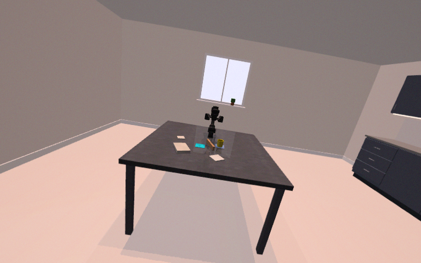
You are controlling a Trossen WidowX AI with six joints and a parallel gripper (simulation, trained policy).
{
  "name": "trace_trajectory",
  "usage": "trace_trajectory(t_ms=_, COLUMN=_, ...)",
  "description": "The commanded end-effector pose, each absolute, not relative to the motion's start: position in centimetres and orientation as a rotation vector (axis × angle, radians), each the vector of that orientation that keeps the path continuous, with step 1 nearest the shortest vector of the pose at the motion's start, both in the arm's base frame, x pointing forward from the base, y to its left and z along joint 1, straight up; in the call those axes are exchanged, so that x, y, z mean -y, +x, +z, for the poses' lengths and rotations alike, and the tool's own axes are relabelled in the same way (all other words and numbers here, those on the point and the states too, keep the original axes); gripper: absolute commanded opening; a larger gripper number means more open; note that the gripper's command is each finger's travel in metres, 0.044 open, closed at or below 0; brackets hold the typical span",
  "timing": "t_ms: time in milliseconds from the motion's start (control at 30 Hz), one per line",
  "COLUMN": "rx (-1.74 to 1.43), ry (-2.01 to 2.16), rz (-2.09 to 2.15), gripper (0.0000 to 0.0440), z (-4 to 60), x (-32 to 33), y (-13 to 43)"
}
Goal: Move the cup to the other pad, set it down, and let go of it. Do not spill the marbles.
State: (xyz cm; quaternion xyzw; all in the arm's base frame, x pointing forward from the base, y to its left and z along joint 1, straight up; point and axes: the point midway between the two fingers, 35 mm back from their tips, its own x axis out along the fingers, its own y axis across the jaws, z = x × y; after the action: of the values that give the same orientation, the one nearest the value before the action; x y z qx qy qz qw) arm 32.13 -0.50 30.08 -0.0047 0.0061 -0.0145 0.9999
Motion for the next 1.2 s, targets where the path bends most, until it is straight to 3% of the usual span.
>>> trace_trajectory(t_ms=0, rx=-0.012, ry=-0.009, rz=-0.023, gripper=0.0374, z=30.2, x=0.4, y=32.1)
trace_trajectory(t_ms=433, rx=-0.08, ry=0.024, rz=0.03, gripper=0.0044, z=30.4, x=-1.0, y=31.9)
trace_trajectory(t_ms=567, rx=-0.119, ry=0.053, rz=0.047, gripper=0.0049, z=30.4, x=-1.5, y=32.0)
trace_trajectory(t_ms=800, rx=-0.178, ry=0.12, rz=0.076, gripper=0.0162, z=30.9, x=-2.6, y=32.1)
trace_trajectory(t_ms=1167, rx=-0.299, ry=0.234, rz=0.111, gripper=0.0144, z=31.1, x=-4.4, y=32.2)
